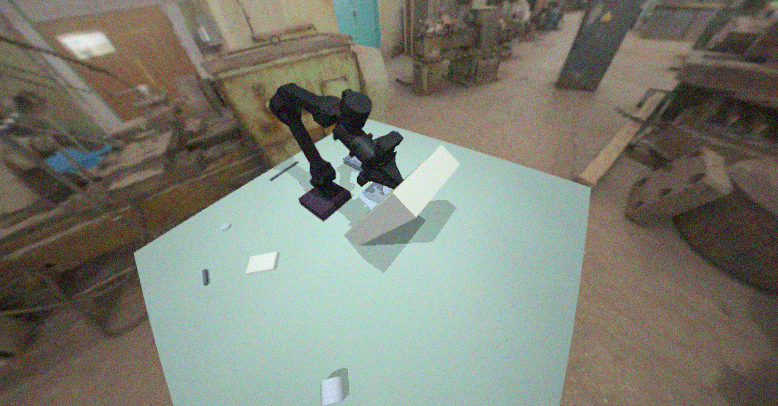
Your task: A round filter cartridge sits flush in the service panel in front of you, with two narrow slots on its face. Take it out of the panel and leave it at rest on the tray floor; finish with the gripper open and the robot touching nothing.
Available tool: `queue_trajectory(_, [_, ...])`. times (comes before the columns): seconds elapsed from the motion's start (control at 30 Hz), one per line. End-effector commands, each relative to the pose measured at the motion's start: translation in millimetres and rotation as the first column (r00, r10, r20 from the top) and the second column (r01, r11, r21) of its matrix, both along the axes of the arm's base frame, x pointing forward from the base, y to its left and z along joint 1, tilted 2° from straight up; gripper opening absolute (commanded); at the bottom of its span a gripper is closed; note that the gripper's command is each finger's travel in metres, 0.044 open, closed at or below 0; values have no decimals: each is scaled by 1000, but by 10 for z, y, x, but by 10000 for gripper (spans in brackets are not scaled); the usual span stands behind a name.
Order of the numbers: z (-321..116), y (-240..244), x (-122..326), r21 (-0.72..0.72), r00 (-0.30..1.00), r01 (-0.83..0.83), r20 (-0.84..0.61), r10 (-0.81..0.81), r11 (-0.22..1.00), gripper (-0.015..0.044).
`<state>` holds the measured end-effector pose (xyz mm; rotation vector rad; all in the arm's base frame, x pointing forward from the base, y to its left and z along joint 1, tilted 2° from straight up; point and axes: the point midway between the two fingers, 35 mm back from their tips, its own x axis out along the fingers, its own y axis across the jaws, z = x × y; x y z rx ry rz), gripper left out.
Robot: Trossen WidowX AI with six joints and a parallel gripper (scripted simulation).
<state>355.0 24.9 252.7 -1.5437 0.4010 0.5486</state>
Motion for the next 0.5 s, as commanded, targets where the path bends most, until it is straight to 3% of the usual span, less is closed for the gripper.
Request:
queue_trajectory(0.0, [-65, 5, 91, 1, 1000, 3, -4, -3, 1000, 99])
queue_trajectory(0.47, [-5, 1, 5, 0, 1000, 0, 0, 0, 1000, 93])
